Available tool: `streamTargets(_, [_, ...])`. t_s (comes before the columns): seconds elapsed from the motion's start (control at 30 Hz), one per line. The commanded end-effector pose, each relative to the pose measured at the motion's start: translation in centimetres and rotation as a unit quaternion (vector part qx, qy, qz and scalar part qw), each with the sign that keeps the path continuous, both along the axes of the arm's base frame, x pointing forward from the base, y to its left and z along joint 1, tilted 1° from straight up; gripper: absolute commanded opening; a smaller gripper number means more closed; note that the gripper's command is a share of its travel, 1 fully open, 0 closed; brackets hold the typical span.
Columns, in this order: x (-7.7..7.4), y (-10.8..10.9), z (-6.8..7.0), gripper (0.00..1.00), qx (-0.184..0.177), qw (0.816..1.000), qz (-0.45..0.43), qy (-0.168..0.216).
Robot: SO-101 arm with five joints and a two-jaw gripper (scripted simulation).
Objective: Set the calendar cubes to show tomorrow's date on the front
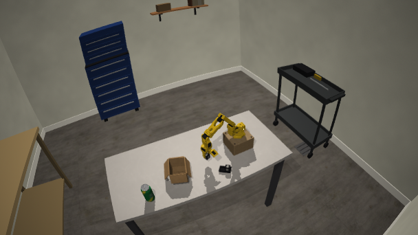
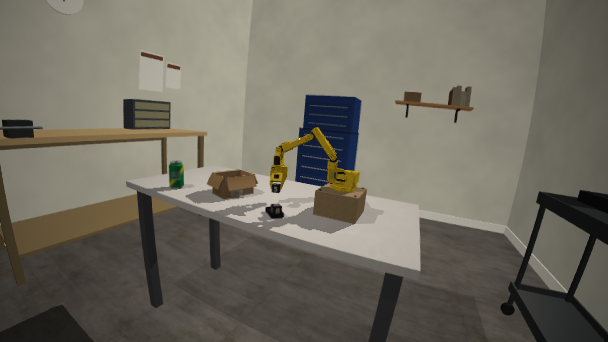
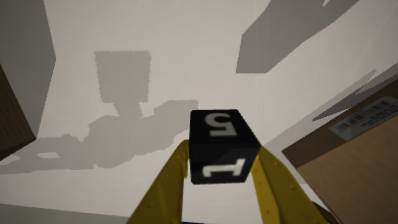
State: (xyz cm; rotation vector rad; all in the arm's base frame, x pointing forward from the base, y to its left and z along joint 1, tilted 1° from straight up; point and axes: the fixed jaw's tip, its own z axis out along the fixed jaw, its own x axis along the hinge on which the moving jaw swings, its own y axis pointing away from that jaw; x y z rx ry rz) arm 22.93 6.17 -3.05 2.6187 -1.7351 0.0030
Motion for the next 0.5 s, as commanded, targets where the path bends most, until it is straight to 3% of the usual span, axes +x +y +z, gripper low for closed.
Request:
streamTargets(0.0, [-0.7,3.3,0.5,0.0,0.003,0.997,0.075,-0.007])
streamTargets(0.2, [-2.8,7.2,0.5,0.0,0.003,0.985,0.17,-0.006])
streamTargets(0.47, [-4.5,9.6,0.4,0.0,0.004,0.972,0.233,-0.005])
